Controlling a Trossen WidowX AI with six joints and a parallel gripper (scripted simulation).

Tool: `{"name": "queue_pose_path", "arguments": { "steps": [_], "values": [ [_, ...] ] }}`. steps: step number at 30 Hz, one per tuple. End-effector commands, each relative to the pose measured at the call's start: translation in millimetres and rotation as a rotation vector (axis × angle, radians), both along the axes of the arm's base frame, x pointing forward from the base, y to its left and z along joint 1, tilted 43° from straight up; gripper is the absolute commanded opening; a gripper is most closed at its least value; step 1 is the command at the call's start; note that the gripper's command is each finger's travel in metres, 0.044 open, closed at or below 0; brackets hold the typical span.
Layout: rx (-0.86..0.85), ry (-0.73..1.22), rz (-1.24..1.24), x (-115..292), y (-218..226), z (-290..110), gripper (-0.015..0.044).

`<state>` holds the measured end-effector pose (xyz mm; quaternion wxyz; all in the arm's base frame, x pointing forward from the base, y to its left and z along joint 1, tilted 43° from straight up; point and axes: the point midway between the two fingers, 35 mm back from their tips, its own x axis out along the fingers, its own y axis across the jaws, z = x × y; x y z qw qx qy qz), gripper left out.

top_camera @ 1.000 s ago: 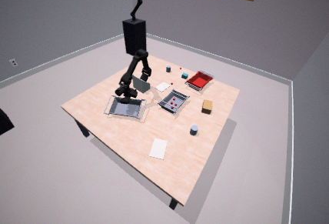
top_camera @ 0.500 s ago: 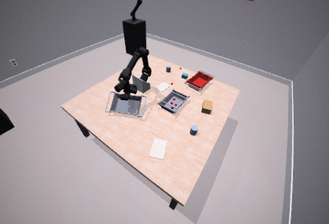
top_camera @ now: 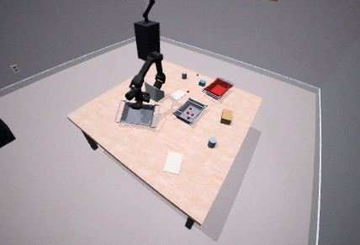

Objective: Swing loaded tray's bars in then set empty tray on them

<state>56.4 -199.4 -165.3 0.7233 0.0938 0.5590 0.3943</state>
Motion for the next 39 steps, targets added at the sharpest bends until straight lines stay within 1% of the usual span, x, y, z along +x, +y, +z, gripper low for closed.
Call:
{"name": "queue_pose_path", "arguments": {
  "steps": [1, 16, 39],
  "values": [
    [-0.029, -0.006, 0.002, 1, -10, 2, 0.0000],
    [-0.030, -0.006, 0.002, 1, -13, 2, 0.0000],
    [-0.033, -0.007, 0.002, 7, -95, 23, 0.0000]
  ]
}}
